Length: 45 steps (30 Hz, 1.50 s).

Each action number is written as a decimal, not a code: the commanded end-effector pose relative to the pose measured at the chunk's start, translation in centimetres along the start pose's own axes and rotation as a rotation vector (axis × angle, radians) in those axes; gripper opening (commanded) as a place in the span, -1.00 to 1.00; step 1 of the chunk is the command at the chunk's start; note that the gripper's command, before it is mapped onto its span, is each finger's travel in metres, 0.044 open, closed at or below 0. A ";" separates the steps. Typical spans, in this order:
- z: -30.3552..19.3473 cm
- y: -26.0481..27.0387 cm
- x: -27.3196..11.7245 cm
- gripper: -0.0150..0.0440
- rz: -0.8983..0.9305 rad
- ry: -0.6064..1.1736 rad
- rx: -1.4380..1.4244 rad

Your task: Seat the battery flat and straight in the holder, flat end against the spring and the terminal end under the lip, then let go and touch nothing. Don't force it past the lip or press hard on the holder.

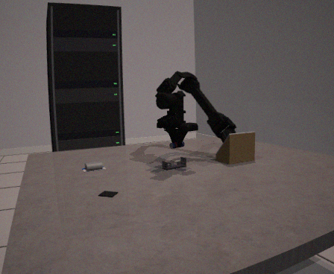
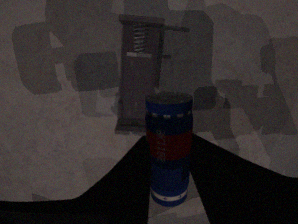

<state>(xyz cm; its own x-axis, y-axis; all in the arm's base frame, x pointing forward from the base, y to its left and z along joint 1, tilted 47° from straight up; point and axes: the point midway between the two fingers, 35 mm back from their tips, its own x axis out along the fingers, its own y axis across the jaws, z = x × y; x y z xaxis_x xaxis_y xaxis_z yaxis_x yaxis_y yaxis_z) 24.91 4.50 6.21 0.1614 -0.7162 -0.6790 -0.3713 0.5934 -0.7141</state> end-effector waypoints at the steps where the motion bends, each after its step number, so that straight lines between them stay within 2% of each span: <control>1: 2.2 1.2 -0.2 -0.23 0.004 -0.002 0.104; 10: 2.8 1.6 -0.2 -0.23 -0.006 0.002 0.141; 24: 2.1 1.7 3.8 -0.23 0.003 0.251 0.131; 45: 2.6 1.7 4.8 -0.23 0.009 0.385 0.126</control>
<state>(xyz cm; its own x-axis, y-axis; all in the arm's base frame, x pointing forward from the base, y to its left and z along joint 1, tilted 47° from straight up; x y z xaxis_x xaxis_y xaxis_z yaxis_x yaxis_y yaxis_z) 27.21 2.98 1.59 -0.1793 -0.7849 -0.5931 -0.2561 0.6194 -0.7422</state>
